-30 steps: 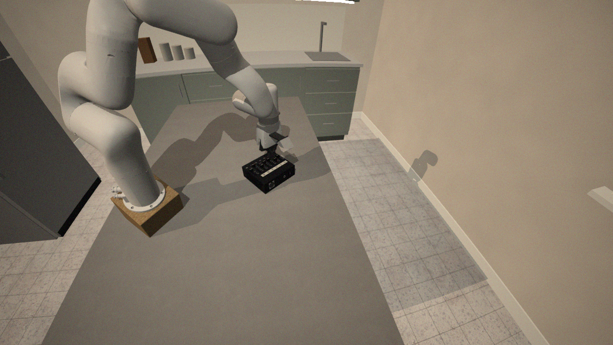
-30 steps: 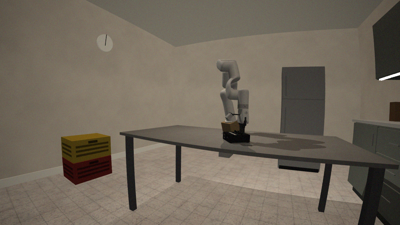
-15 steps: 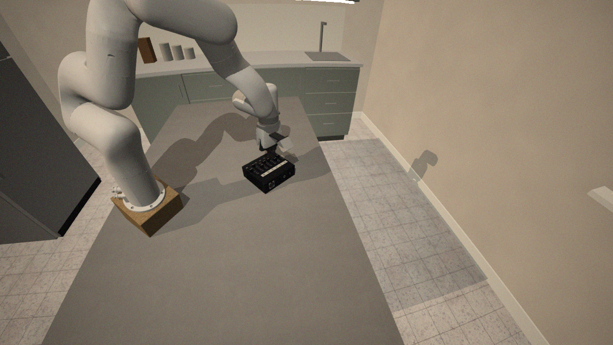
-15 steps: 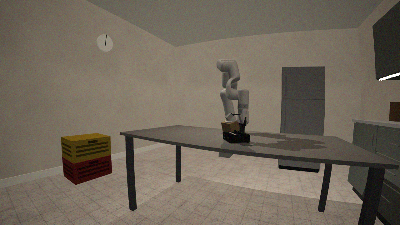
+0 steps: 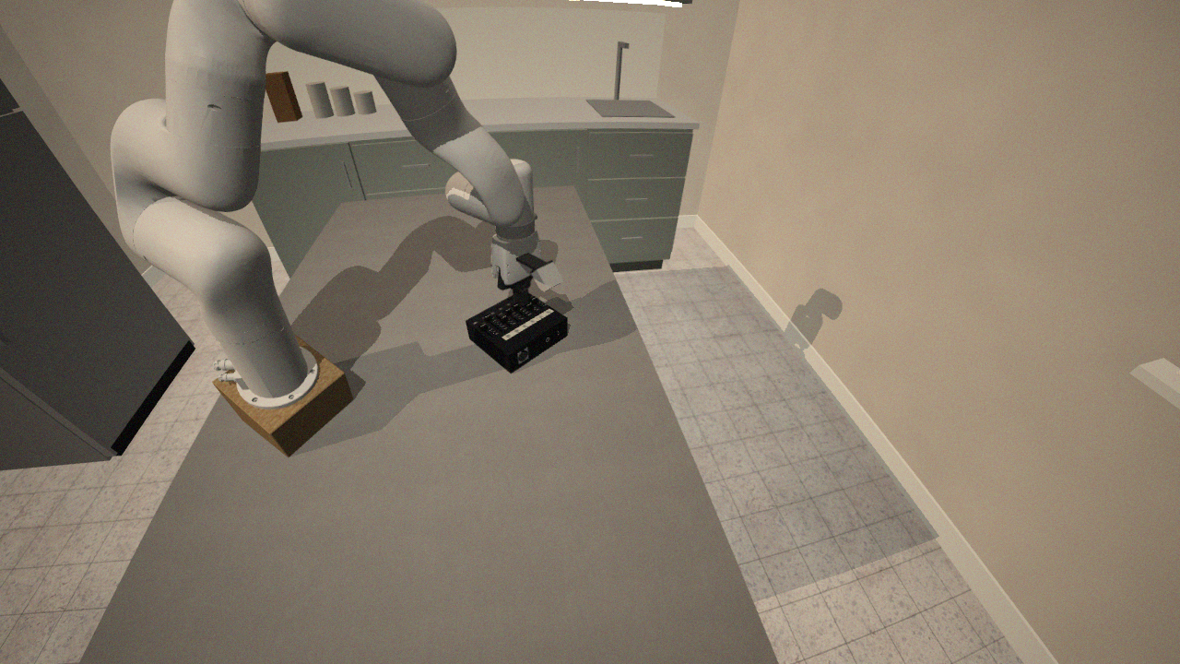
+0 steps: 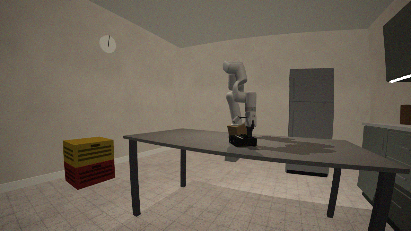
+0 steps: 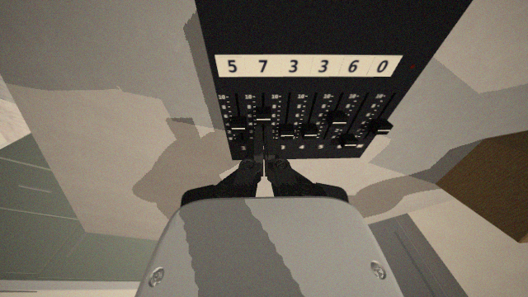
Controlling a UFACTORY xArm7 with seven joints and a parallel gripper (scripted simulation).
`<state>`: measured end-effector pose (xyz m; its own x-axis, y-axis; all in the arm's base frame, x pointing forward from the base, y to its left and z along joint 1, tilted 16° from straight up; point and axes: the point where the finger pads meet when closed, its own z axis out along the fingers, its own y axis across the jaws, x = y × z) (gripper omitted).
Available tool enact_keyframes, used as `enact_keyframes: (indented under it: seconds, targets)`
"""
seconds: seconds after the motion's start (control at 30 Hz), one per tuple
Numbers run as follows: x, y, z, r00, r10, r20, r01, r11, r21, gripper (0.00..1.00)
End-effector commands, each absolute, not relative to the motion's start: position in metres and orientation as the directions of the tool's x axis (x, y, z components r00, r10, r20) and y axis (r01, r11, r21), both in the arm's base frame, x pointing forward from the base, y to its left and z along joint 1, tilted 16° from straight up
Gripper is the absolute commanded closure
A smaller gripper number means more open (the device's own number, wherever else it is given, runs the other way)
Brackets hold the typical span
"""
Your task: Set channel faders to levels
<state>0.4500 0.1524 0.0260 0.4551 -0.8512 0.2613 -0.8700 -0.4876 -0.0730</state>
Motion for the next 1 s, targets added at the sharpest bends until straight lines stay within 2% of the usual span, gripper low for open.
enact_keyframes:
  seconds: [0.0, 0.97]
  targets:
    - [0.451, 0.154, 0.028, 0.455, -0.851, 0.261, -0.869, -0.488, -0.077, 1.0]
    - [0.443, 0.161, 0.066, 0.455, -0.851, 0.261, -0.869, -0.488, -0.077, 1.0]
